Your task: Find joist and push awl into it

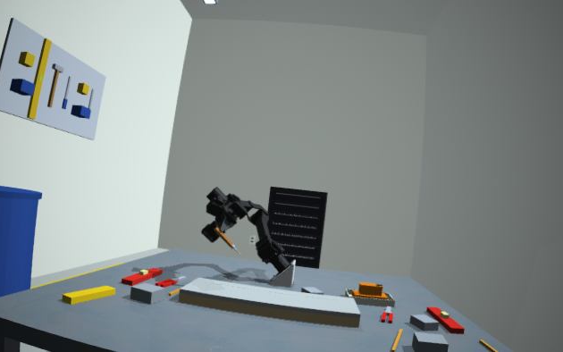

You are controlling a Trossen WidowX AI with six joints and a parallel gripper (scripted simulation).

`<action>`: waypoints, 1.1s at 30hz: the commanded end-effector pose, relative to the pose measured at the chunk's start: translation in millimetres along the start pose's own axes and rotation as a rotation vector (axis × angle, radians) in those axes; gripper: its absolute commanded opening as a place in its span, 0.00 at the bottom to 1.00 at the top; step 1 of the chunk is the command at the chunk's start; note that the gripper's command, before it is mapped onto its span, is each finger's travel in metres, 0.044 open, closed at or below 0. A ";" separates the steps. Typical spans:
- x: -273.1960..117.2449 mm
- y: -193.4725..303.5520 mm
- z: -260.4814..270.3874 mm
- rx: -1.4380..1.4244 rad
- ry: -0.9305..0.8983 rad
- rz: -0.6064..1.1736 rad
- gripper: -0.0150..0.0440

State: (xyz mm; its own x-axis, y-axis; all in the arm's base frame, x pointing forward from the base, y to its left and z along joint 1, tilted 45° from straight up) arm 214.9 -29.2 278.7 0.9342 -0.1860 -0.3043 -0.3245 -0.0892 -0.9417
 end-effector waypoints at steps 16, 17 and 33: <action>-22.3 -31.8 17.0 -0.656 -0.056 -0.280 0.25; -16.3 -27.1 14.1 -0.548 -0.059 -0.221 0.25; 23.0 -25.9 47.2 -0.721 -0.290 -0.096 0.25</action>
State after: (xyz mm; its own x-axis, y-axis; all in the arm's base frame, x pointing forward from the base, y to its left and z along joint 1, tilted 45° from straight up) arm 242.7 8.4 292.4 0.9502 0.0692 -0.3038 -0.1702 -0.7014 -0.6922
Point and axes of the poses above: the point midway between the two fingers, 35 mm back from their tips, its own x axis out along the fingers, its own z axis across the jaws, y = z × x, the point moved 2 cm from there along -x, back along the fingers, and after that the axes turned 8 degrees about -x, right-handed, at the moved point
